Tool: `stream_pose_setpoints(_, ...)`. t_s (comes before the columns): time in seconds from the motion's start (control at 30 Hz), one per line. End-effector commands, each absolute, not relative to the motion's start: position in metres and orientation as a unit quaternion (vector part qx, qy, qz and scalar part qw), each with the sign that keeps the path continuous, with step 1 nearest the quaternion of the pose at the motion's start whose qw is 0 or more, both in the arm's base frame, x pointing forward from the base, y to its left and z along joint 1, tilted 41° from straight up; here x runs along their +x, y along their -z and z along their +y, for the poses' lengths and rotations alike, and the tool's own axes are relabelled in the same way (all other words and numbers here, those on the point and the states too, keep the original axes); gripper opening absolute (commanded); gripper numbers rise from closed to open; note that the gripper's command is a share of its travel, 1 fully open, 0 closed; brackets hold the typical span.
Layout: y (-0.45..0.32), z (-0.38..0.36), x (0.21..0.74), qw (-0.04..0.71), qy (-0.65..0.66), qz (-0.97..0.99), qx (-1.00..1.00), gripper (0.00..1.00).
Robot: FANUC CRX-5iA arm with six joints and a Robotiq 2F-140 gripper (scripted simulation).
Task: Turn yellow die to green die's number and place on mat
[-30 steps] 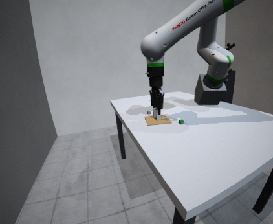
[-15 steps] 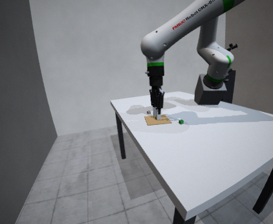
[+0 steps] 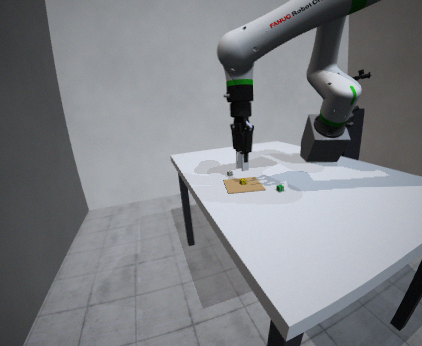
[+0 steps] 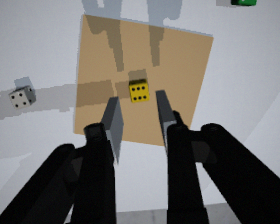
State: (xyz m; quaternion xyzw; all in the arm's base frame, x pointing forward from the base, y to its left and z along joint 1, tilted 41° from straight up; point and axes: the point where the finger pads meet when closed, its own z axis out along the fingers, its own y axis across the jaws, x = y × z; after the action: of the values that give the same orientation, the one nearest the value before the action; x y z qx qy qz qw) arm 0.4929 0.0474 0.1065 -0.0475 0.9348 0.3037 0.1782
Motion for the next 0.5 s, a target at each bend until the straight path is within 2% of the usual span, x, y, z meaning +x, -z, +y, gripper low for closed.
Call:
stream_pose_setpoints(0.0, -0.119, 0.038, 0.488, 0.178, -0.304, 0.935, -0.048, 0.21)
stream_pose_setpoints(0.37, -0.130, 0.029, 0.484, 0.178, -0.304, 0.935, -0.048, 0.21)
stream_pose_setpoints(0.4, -0.130, 0.029, 0.484, 0.178, -0.304, 0.935, -0.048, 1.00)
stream_pose_setpoints(0.47, -0.130, 0.029, 0.484, 0.178, -0.304, 0.935, -0.048, 1.00)
